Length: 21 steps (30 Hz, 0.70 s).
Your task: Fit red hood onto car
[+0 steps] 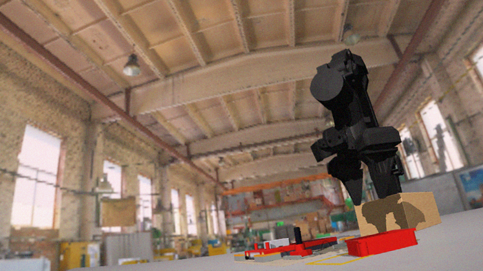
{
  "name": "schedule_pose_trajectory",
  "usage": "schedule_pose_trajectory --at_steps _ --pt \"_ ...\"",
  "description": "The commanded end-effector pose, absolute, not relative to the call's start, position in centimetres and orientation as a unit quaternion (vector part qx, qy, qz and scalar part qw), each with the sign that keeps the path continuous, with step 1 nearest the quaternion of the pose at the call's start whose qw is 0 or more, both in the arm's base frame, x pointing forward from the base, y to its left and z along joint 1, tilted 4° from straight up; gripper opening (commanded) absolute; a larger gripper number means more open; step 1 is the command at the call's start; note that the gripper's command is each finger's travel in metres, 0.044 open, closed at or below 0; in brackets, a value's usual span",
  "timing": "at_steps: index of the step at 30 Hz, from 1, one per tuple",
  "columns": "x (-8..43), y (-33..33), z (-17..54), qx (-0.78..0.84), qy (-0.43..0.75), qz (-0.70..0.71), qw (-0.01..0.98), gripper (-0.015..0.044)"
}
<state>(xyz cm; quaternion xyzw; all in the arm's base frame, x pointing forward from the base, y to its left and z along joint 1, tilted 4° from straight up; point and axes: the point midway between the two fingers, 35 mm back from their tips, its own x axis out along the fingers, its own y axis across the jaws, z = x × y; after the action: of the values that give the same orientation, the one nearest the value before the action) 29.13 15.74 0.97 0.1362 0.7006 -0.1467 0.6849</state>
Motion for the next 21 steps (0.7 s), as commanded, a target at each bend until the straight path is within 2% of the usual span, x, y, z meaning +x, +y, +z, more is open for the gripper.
schedule_pose_trajectory --at_steps 1,21 --pt "29.1 15.9 1.0 0.167 0.704 -0.166 0.67 0.044" --pt "29.1 15.9 -0.2 0.167 0.704 -0.166 0.67 0.044"
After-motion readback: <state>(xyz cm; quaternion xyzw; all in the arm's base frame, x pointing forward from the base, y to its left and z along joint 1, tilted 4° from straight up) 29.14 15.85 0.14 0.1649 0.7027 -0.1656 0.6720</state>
